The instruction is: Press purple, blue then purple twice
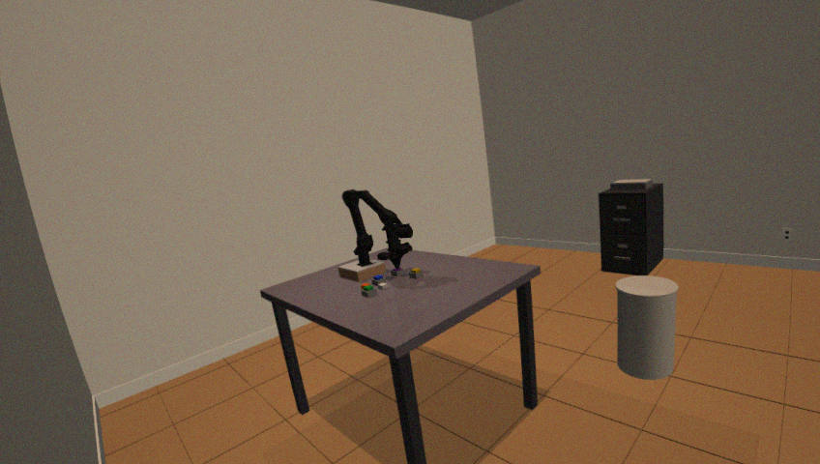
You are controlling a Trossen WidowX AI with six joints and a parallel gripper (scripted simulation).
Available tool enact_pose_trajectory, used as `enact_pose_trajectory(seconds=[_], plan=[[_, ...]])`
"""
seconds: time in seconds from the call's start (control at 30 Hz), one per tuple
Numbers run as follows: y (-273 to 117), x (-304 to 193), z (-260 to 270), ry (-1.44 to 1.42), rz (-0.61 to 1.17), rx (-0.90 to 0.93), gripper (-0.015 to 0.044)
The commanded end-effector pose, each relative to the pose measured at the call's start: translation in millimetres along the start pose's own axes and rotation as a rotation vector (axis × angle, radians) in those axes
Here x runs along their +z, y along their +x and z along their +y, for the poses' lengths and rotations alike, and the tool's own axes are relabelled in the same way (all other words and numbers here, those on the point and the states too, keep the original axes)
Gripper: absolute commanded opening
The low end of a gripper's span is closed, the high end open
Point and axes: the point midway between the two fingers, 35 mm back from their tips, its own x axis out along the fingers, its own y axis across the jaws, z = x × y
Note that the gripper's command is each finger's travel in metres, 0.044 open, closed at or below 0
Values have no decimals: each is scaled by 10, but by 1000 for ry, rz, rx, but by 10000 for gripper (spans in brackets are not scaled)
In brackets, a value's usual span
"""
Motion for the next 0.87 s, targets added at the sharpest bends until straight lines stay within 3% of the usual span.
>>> enact_pose_trajectory(seconds=[0.0,0.07,0.2,0.67,0.83], plan=[[-102,-1,-3,2,3,-3,20],[-298,-18,-14,6,9,-9,20],[-324,-22,-16,6,10,-10,20],[-925,603,1247,6,4,3,387],[-948,615,1326,6,4,3,400]])
